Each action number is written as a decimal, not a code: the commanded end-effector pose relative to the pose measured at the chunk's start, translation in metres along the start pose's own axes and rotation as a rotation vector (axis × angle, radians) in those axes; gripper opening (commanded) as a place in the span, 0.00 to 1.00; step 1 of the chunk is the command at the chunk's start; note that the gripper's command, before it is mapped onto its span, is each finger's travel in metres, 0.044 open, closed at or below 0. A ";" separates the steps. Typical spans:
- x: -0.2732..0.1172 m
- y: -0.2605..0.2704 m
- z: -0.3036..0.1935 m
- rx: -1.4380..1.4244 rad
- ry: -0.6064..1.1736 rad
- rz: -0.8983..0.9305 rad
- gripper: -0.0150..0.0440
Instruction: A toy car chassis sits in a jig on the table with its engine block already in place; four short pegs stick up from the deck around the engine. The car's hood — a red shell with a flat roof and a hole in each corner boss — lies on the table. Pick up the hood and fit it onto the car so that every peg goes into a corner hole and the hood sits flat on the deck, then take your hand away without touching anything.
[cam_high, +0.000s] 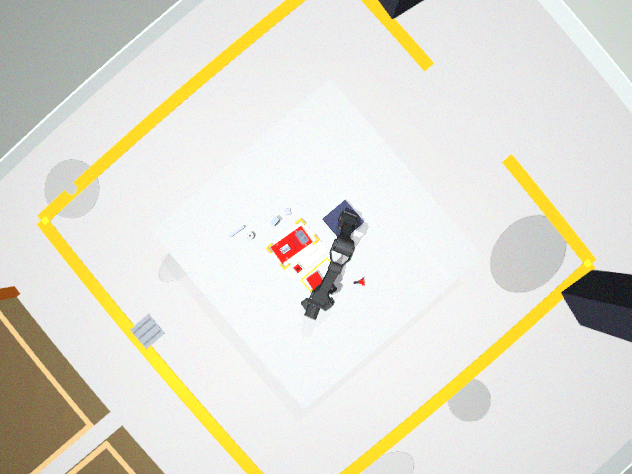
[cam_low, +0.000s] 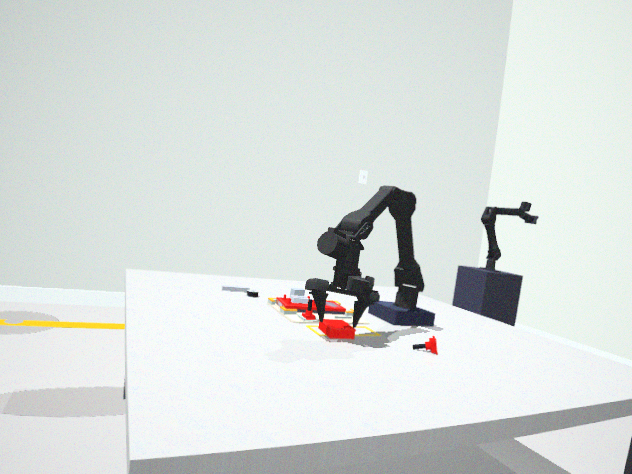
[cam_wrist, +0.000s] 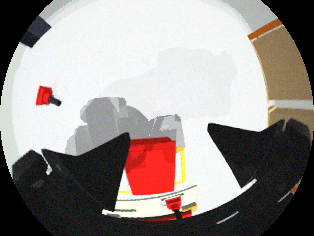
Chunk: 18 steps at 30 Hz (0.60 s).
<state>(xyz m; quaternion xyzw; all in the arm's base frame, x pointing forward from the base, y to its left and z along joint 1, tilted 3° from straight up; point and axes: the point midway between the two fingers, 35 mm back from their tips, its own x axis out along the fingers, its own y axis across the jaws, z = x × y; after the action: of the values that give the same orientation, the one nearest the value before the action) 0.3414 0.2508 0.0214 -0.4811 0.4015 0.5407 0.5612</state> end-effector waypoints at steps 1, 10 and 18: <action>-0.055 0.018 -0.045 0.062 0.226 0.111 1.00; -0.055 0.019 -0.045 0.063 0.230 0.113 1.00; -0.049 0.019 -0.047 0.063 0.230 0.113 1.00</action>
<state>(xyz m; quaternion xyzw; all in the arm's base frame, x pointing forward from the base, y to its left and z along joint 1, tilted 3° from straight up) 0.3210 0.1947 0.0598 -0.4985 0.5038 0.5028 0.4949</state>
